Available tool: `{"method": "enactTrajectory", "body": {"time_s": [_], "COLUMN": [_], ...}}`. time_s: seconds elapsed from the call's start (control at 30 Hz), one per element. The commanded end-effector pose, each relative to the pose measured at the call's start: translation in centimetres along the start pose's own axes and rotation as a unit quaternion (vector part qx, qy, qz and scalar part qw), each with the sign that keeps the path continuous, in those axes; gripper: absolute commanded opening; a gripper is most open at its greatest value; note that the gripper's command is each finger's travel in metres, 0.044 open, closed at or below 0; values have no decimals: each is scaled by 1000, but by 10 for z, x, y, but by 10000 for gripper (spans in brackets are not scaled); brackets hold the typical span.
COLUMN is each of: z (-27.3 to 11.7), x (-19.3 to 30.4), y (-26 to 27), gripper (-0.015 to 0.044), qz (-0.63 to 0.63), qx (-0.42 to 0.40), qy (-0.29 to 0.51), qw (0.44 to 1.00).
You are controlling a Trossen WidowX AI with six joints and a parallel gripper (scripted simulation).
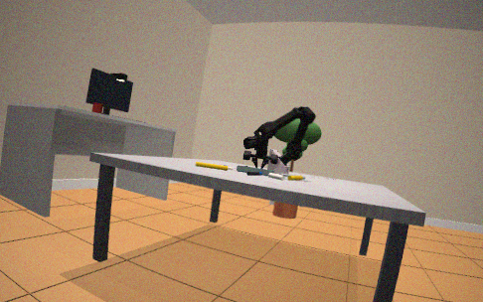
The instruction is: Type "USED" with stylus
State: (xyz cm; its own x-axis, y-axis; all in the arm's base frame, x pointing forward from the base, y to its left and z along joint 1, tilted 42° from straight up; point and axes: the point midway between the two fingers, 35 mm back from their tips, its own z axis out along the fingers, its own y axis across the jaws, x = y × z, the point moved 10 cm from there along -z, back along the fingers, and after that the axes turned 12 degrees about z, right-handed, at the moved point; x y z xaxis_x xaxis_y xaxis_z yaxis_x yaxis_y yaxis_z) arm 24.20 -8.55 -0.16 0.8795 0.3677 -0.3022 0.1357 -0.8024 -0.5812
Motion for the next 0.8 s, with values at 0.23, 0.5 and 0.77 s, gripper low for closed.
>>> {"method": "enactTrajectory", "body": {"time_s": [0.23, 0.5, 0.77], "z": [-42, -41, -49], "x": [-23, -19, -9], "y": [5, 5, 4], "gripper": [0, 0, 0], "qz": [-1, -45, -198], "qx": [-3, -11, -39], "qy": [0, -2, -20], "qw": [1000, 999, 979]}}
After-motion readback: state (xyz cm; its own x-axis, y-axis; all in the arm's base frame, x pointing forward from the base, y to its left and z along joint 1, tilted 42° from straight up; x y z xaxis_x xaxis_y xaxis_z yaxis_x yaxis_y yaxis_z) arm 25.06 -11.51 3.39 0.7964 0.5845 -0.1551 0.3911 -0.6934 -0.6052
